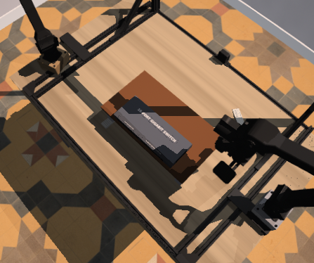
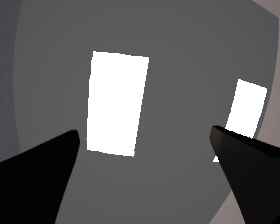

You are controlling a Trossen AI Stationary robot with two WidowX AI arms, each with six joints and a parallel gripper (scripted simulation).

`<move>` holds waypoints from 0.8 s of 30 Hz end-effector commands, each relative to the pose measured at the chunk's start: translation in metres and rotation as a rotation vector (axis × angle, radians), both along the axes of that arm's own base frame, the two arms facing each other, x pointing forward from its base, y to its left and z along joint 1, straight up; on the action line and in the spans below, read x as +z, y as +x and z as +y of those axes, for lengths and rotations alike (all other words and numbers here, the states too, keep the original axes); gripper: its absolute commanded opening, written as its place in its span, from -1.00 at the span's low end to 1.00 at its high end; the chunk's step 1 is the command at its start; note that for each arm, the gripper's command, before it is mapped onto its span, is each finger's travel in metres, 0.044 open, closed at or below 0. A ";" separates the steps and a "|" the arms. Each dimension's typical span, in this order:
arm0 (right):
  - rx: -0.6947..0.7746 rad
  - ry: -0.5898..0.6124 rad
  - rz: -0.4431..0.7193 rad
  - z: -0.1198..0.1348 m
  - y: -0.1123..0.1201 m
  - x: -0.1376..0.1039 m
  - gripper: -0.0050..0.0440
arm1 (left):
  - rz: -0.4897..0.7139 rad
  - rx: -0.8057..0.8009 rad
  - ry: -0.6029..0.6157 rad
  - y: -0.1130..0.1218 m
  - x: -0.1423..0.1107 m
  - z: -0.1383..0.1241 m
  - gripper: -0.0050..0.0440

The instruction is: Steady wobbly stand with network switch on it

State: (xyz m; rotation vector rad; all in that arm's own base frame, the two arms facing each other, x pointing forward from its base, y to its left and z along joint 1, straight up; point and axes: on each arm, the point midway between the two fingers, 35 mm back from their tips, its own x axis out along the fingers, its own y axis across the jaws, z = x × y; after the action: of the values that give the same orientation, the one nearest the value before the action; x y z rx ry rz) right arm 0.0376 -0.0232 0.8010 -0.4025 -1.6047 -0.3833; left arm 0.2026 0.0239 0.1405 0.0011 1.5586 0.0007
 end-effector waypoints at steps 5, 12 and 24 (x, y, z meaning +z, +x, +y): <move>0.023 -0.020 -0.034 0.009 -0.013 0.001 1.00 | 0.000 0.000 0.000 0.000 0.000 0.000 1.00; 0.255 -0.026 -0.055 0.018 -0.016 0.002 1.00 | 0.000 0.000 0.000 0.000 0.000 0.000 1.00; 0.329 0.037 0.114 0.006 0.035 -0.003 1.00 | 0.000 0.000 0.000 0.000 0.000 0.000 1.00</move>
State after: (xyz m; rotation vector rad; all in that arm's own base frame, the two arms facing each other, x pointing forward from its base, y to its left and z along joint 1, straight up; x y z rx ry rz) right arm 0.0296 -0.0066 0.8025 -0.1441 -1.6555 -0.1244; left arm 0.2026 0.0239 0.1404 0.0010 1.5586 0.0007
